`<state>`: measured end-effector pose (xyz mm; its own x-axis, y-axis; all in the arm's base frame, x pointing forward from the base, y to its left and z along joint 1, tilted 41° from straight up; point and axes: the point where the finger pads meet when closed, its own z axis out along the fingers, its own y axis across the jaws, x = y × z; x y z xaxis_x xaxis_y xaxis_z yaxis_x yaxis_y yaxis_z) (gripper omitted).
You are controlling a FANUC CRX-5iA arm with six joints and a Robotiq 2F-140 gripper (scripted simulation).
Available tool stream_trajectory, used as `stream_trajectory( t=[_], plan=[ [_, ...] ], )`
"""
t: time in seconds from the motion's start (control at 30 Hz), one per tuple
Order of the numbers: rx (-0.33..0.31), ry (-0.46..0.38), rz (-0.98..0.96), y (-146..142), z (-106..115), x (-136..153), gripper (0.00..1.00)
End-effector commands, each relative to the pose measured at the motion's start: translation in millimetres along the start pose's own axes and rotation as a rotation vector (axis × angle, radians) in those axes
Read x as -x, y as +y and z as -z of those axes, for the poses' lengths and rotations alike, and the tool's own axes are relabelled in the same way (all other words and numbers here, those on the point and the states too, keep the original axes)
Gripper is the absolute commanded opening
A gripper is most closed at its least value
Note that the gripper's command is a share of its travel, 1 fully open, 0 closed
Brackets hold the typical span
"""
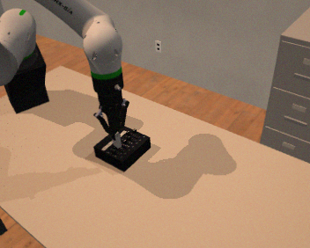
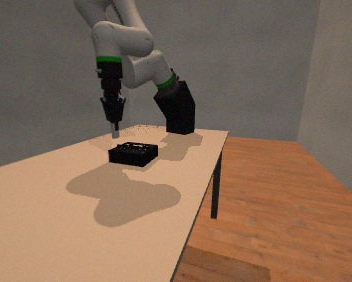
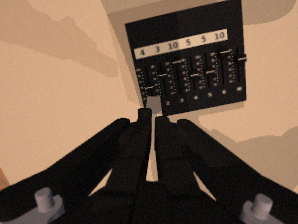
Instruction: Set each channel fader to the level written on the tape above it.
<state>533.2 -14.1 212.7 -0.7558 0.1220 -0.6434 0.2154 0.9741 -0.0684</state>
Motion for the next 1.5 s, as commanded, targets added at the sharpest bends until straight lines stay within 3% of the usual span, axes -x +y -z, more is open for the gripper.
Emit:
stream_trajectory(
  t=[0.0,0.1,0.2,0.6,0.67,0.7,1.17,1.23,1.27,1.47],
  plan=[
    [-0.007,-0.01,-0.239,1,0,-5,0.0],
    [-0.007,-0.01,-0.308,1,0,-6,0.0],
    [-0.005,-0.01,-0.534,2,0,-11,0.0],
    [0.021,0.037,-1.114,4,-2,-34,0.0],
    [0.021,0.037,-1.114,4,-2,-34,0.0],
    [0.023,0.046,-1.26,4,-2,-36,0.0],
    [0.027,0.117,-1.938,6,-4,-57,0.0],
    [0.027,0.117,-1.938,6,-4,-57,0.0],
    [0.024,0.126,-2.084,6,-4,-57,0.0],
    [0.015,0.137,-2.355,6,-4,-60,0.0]
  ],
)
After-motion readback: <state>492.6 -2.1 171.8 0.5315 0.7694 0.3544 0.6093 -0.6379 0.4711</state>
